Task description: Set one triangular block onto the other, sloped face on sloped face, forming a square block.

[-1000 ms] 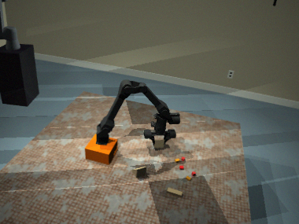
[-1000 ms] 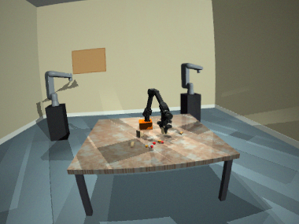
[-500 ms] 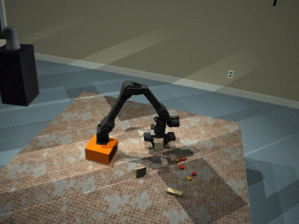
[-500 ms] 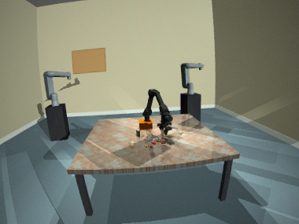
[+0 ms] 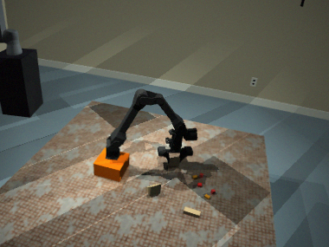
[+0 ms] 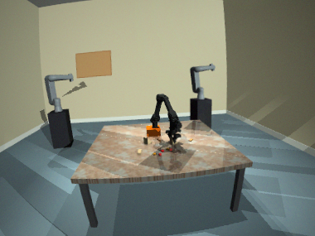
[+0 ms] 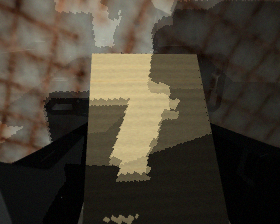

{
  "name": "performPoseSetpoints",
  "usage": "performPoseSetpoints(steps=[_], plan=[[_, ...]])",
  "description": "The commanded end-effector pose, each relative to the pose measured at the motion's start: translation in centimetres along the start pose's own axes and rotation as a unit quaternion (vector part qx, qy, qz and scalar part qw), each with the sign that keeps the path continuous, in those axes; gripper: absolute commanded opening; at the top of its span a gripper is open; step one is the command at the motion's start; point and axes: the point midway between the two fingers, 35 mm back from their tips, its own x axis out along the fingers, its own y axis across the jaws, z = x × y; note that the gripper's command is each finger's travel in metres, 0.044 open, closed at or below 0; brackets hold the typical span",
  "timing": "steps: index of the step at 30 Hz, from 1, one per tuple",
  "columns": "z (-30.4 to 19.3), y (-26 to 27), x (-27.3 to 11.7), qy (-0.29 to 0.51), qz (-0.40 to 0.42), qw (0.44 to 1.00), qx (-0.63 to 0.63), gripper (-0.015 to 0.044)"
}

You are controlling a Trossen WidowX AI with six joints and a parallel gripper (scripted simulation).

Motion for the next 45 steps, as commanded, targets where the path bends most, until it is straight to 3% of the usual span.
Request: performPoseSetpoints(steps=[1,6,13,19,29,33,39,45], plan=[[0.0,0.0,0.0,0.000,0.000,1.000,0.000,0.0315],[0.0,0.0,0.0,0.000,0.000,1.000,0.000,0.0440],[0.0,0.0,-0.3,0.000,0.000,1.000,0.000,0.0440],[0.0,0.0,-6.0,0.000,0.000,1.000,0.000,0.0440],[0.0,-0.4,-5.7,0.000,-0.008,1.000,0.000,0.0440],[-0.5,-0.3,-5.8,-0.018,0.002,0.990,0.138,0.0440],[-1.6,-0.2,-6.3,-0.050,0.039,0.889,0.454,0.0440],[-2.8,-0.1,-7.0,-0.062,0.090,0.687,0.719,0.0440]])
